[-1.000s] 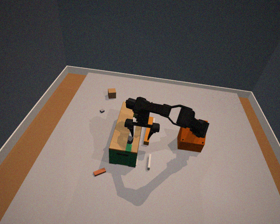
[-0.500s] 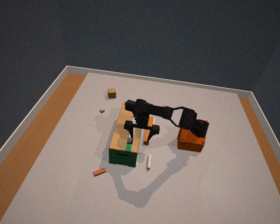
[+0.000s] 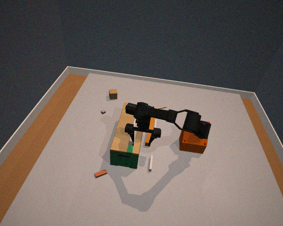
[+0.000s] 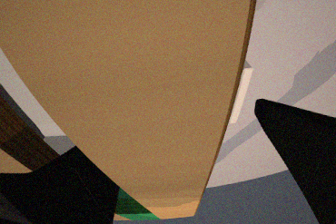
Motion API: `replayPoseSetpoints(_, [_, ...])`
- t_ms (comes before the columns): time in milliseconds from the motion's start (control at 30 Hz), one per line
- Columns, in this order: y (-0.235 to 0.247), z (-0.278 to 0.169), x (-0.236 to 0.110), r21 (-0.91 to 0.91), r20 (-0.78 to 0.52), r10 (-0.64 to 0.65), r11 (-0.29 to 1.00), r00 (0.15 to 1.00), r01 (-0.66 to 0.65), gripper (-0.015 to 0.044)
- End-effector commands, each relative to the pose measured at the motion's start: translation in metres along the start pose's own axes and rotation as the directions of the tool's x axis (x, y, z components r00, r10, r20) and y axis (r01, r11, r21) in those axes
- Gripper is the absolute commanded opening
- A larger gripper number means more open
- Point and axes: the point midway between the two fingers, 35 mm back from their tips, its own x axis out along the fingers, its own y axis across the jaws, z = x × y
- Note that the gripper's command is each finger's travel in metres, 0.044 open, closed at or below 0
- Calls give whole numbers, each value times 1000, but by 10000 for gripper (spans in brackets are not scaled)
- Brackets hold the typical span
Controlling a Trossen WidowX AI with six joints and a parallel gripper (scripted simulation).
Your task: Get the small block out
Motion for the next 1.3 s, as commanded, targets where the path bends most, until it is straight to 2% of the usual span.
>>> replayPoseSetpoints(0, [0,-7,2,-6,-4,-2,1000,1000,2,400])
replayPoseSetpoints(733, [0,-28,10,-6,-5,-2,1000,1000,2,400])
replayPoseSetpoints(833, [1,-30,-1,-5,0,-1,1000,1000,1,400])
replayPoseSetpoints(1033, [1,-42,-51,0,2,-1,1000,1000,1,400])
replayPoseSetpoints(1200, [3,-43,-50,-6,1,16,1000,1000,-16,400])
replayPoseSetpoints(1267, [2,-45,-49,-93,13,18,995,1000,-17,348])
